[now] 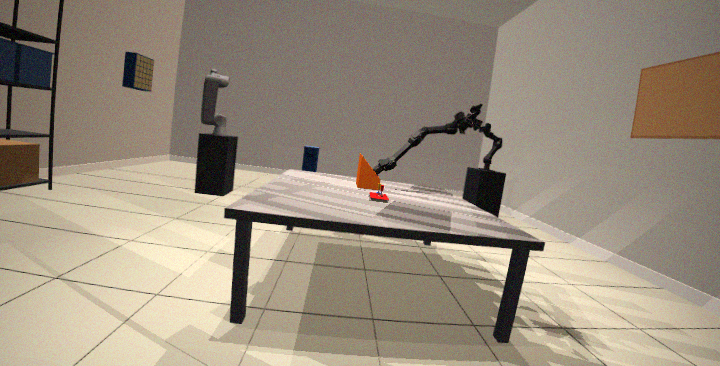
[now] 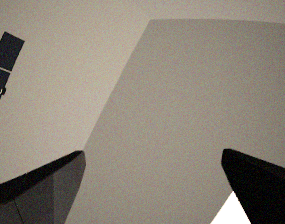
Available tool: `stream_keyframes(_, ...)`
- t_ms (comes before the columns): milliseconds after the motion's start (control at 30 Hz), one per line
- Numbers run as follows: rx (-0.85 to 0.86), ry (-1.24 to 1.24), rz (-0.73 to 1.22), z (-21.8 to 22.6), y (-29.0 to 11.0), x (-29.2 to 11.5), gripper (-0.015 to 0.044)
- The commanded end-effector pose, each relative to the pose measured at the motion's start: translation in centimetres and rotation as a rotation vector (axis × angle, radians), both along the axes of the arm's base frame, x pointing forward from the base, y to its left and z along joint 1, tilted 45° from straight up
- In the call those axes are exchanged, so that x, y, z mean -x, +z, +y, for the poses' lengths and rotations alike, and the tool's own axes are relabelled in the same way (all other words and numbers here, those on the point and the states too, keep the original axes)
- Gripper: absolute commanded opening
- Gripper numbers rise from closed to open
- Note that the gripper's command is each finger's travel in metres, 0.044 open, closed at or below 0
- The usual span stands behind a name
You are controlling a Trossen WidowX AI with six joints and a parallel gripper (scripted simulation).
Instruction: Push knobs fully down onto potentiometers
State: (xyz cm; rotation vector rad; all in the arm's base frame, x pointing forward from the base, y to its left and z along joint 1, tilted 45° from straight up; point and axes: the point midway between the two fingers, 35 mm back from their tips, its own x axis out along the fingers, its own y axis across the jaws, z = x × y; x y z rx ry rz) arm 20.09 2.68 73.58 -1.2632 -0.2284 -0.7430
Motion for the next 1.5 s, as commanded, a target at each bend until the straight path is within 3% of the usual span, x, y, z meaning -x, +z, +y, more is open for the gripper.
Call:
stream_keyframes(0, 0.001, 0.0, 0.0, 0.0, 0.0, 0.0, 0.0374)
stream_keyframes(467, 0.126, 0.022, 0.062, 3.3, -2.3, -5.3, 0.0006)
stream_keyframes(1067, 0.255, 0.065, 0.23, 5.7, -8.3, -13.5, 0.0)
stream_keyframes(1467, 0.303, 0.135, 0.397, 6.1, -14.5, -19.4, 0.0)
